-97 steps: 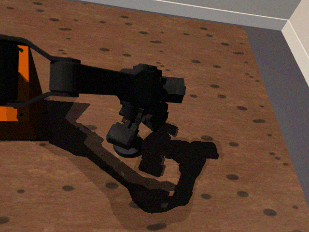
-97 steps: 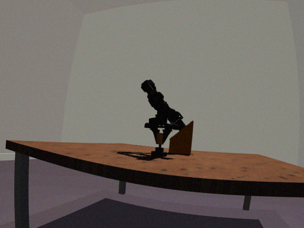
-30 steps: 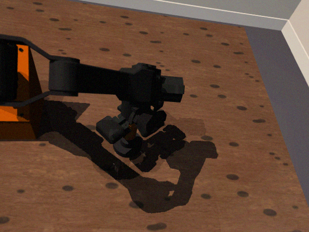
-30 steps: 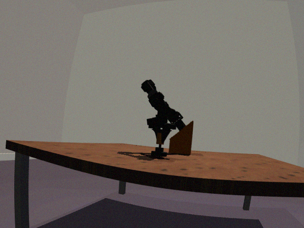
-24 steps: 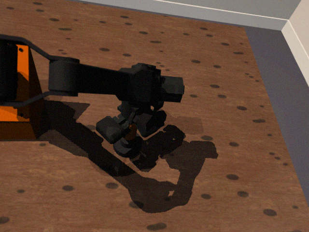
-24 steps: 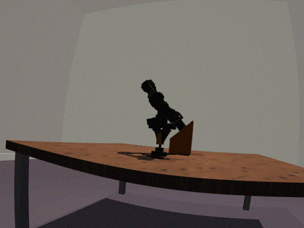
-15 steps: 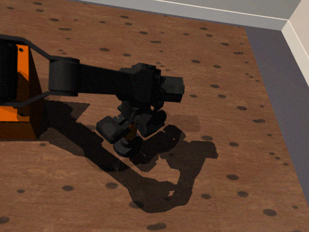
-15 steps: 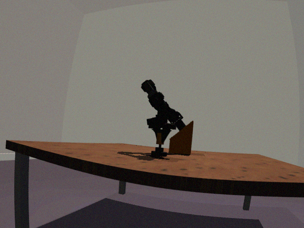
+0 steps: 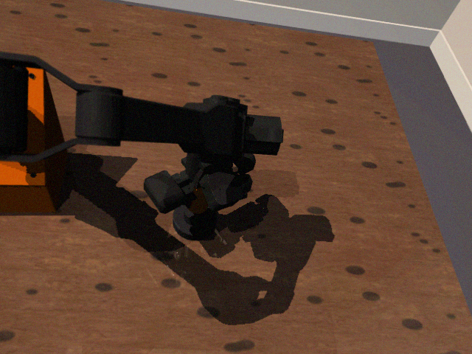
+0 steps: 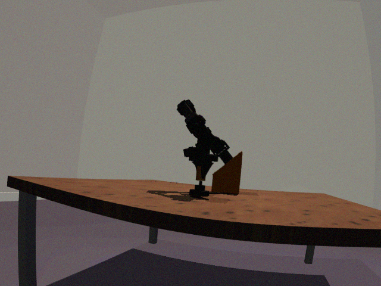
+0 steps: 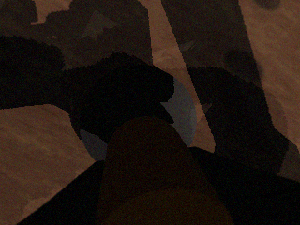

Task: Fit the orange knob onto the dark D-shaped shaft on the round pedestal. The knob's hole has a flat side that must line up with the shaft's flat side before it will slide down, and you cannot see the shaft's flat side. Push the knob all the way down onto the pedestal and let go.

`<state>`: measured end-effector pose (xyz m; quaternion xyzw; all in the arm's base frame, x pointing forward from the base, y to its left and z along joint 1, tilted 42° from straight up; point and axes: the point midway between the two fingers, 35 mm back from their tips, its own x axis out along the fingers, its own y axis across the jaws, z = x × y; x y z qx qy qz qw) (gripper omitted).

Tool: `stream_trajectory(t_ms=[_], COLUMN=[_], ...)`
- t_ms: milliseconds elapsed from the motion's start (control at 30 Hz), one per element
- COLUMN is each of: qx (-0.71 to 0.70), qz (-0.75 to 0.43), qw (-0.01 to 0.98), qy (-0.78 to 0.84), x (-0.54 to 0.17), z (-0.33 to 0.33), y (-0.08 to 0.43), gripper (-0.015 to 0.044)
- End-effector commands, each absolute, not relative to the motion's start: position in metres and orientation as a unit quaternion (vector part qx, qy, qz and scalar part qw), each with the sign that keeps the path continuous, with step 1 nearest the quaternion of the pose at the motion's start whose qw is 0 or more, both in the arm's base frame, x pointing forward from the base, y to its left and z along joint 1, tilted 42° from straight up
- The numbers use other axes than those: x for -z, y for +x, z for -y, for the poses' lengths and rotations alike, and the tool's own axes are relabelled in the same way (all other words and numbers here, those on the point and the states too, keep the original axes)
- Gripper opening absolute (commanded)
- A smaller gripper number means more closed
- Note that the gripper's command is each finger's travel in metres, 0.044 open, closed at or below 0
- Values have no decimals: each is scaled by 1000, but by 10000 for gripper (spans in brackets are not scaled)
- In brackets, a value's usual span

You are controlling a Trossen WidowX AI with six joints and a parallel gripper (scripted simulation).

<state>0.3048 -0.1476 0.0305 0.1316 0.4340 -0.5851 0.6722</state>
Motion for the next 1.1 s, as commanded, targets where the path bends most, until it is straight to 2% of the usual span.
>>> stream_trajectory(t_ms=[0,667,1067], qx=[590,590,631], qz=[-423,-424,-360], qw=[673,673,654], qy=[141,141,211], x=[-31,-31,-31], z=[148,145,145], y=[308,304,302], gripper=[0,0,0])
